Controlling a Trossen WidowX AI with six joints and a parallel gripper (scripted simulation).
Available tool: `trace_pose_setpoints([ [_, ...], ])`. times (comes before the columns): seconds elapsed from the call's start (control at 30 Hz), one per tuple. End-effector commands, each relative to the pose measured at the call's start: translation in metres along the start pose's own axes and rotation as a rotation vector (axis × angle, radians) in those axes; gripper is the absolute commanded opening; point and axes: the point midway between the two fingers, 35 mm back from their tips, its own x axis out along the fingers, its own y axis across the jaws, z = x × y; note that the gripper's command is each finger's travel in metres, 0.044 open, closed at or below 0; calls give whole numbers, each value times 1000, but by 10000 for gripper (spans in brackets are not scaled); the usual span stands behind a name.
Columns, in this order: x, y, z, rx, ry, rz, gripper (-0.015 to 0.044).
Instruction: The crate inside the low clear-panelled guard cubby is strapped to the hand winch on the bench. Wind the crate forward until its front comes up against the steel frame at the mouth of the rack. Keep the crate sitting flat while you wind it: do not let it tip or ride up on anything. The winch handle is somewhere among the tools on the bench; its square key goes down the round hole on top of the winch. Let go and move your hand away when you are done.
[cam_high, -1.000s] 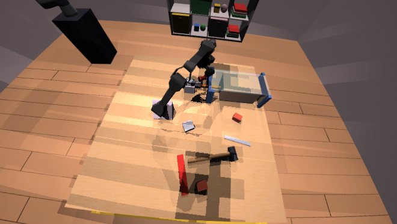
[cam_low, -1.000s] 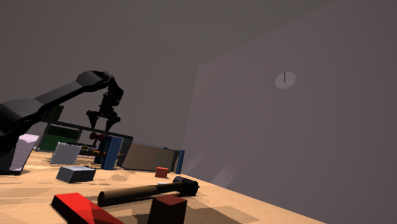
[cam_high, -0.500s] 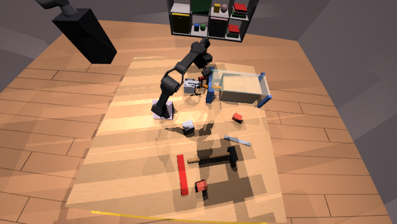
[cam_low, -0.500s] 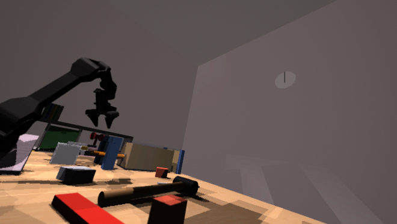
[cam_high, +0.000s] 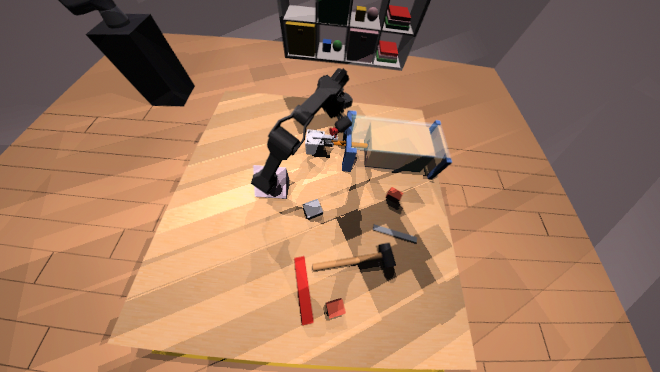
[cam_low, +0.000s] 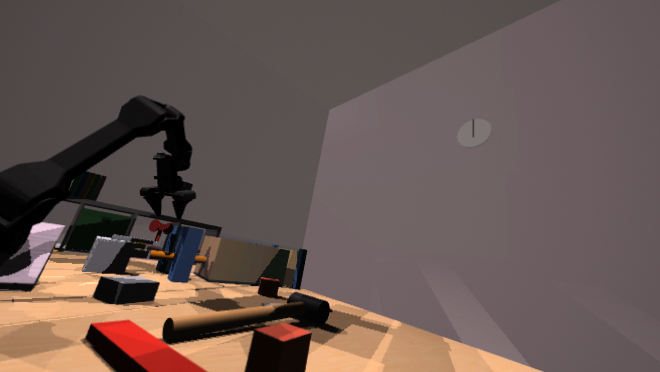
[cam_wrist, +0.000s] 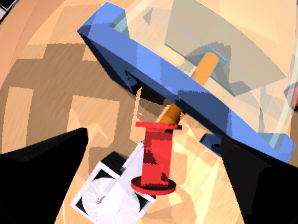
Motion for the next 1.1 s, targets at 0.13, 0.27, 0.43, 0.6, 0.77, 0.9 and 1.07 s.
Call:
trace_pose_setpoints([
  [0.13, 14, -2, -7, -5, 6, -8, 440],
  [0.27, 20, -2, -10, -5, 6, -8, 440],
  [0.43, 27, -3, -14, -5, 6, -8, 440],
  [0.6, 34, -3, -18, -5, 6, -9, 440],
  [0.77, 41, -4, -22, -5, 6, -9, 440],
  [0.9, 46, -5, -26, -5, 6, -10, 440],
  [1.07, 47, -5, -27, -5, 6, -10, 440],
])
